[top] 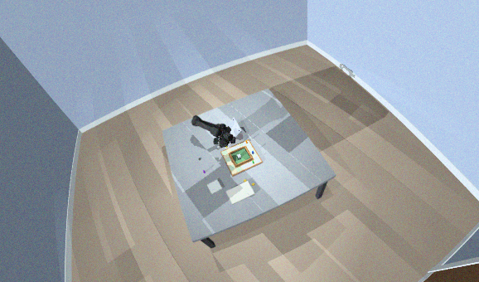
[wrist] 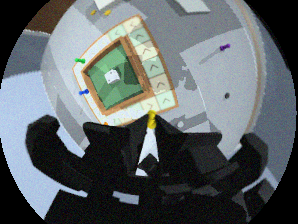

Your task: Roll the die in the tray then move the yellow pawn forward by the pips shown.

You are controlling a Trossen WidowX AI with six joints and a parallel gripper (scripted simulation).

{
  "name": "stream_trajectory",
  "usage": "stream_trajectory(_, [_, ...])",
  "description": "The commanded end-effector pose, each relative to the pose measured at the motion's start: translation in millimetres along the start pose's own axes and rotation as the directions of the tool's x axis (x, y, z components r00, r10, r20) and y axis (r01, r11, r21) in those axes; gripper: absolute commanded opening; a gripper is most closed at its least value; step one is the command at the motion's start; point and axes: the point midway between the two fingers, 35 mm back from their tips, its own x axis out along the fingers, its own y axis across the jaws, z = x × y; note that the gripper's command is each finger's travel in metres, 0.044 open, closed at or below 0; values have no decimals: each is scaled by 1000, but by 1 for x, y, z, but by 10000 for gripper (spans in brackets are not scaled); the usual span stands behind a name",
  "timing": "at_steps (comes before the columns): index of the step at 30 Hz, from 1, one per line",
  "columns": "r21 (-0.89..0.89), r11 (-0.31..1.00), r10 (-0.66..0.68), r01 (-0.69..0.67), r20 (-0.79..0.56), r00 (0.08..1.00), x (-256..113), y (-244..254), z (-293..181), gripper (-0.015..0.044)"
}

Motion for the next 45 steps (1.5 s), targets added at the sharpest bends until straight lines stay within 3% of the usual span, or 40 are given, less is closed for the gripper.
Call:
stream_trajectory(1, [-2, 1000, -9, 9, 9, 1000, 12, -15, 4, 0])
stream_trajectory(24, [3, 1000, -31, 31, 14, 999, 61, -37, 8, 0])
stream_trajectory(42, [4, 999, -31, 31, 15, 999, 78, -38, 8, 0])
stream_trajectory(45, [14, 1000, -25, 25, 17, 1000, 72, -37, 10, 79])
